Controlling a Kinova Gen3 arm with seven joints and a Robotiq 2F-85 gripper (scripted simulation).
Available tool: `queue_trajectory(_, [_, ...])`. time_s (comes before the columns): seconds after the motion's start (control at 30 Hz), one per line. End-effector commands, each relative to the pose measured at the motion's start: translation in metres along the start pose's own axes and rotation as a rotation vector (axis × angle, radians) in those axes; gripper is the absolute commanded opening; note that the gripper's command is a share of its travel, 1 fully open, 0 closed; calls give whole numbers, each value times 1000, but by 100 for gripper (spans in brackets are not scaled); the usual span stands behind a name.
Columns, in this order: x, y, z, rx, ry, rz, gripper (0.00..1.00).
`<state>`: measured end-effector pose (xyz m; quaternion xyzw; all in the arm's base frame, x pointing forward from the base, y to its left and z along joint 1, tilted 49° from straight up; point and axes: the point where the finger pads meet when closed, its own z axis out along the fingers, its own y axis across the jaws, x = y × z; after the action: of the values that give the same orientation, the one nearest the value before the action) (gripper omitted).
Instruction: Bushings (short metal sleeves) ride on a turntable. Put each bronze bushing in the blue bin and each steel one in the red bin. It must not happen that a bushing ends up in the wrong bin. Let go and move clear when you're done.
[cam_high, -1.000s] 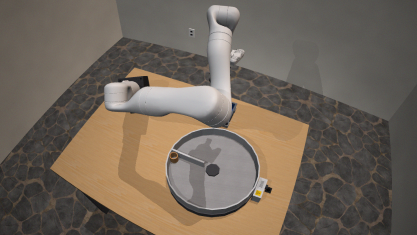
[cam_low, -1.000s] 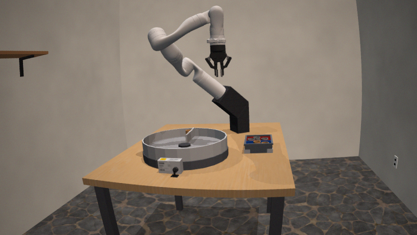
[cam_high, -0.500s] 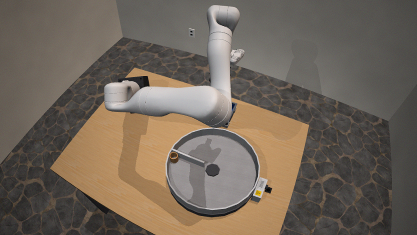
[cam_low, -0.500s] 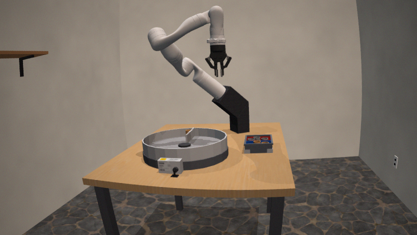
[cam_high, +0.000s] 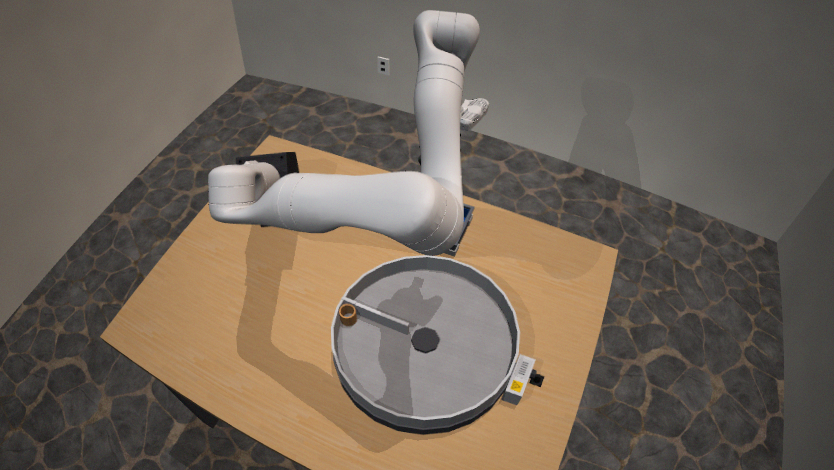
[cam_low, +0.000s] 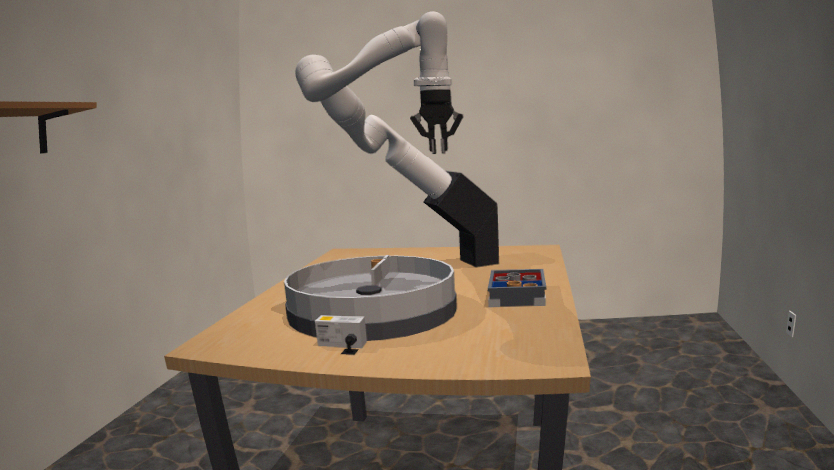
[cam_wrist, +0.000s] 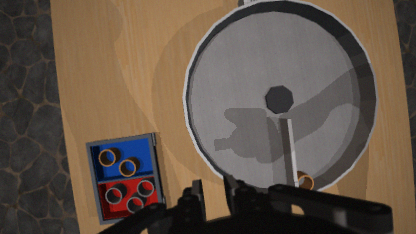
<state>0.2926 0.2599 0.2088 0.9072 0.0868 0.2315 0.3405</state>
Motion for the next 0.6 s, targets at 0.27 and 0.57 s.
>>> queue_trajectory(0.27, [0, 0, -1, 1, 1, 0, 18])
queue_trajectory(0.57, [-11, 21, 24, 1, 3, -51, 18])
